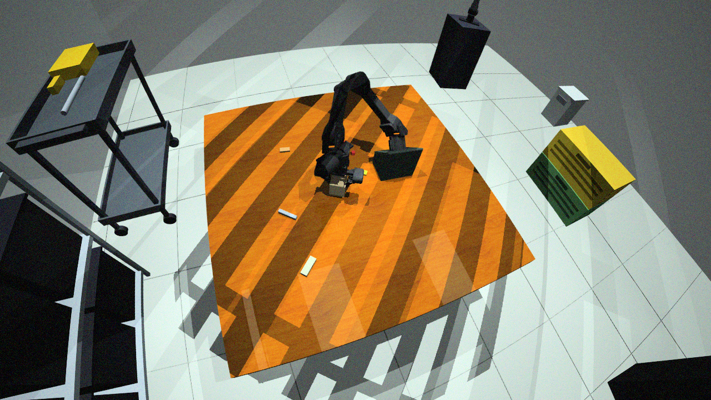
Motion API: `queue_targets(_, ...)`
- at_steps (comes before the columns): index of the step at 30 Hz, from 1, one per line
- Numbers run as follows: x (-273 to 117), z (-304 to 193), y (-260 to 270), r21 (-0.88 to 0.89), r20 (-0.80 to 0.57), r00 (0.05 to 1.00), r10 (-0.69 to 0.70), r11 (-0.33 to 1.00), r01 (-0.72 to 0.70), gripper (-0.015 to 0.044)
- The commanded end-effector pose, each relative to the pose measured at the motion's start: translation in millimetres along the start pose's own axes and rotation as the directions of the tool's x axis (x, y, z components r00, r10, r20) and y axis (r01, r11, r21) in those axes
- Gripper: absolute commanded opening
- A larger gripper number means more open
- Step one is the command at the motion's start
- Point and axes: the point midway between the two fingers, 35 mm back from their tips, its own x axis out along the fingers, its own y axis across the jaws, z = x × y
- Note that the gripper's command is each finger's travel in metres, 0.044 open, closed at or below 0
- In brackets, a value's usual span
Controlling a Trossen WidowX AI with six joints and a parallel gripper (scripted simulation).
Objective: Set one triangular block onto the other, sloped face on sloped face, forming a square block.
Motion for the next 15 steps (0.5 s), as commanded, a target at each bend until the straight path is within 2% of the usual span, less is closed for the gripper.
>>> queue_targets(1, 0.2, 0.0, 0.5, -0.004, 0.002, 1.0, 0.006, 1.0, -0.006, 0.0)
queue_targets(15, 7.2, 2.7, 0.6, -0.005, 0.003, 1.0, 0.006, 1.0, -0.006, 0.0)
